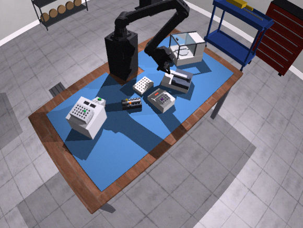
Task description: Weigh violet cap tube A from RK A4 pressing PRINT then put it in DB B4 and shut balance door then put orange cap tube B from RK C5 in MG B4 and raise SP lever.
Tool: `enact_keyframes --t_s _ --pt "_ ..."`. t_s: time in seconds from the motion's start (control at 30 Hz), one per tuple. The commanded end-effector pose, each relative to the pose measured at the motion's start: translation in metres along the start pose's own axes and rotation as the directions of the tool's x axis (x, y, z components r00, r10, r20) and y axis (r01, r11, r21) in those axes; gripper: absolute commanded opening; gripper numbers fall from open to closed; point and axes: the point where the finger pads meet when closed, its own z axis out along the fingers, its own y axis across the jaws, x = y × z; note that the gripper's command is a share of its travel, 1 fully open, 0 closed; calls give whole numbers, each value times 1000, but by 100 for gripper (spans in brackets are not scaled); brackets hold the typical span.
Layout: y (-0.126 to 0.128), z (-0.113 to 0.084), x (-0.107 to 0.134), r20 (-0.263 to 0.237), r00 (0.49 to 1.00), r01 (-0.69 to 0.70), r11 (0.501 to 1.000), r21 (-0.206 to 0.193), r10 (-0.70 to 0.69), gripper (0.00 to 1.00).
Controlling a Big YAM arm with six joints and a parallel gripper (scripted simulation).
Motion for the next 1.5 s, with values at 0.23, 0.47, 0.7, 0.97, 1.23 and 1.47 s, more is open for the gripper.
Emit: enact_keyframes --t_s 0.23,0.47,0.7,0.97,1.23,1.47 --pt "0 6 -19 20 1000 5 1000 -2 -5 0" --pt "-1 9 -26 20 1000 2 1000 1 -2 0" --pt "-2 11 -30 21 1000 0 1000 3 0 0" --pt "-3 12 -38 30 1000 -1 1000 3 1 0" --pt "-3 13 -42 30 1000 -2 1000 4 2 0" --pt "-3 14 -47 34 999 -2 1000 4 2 0"
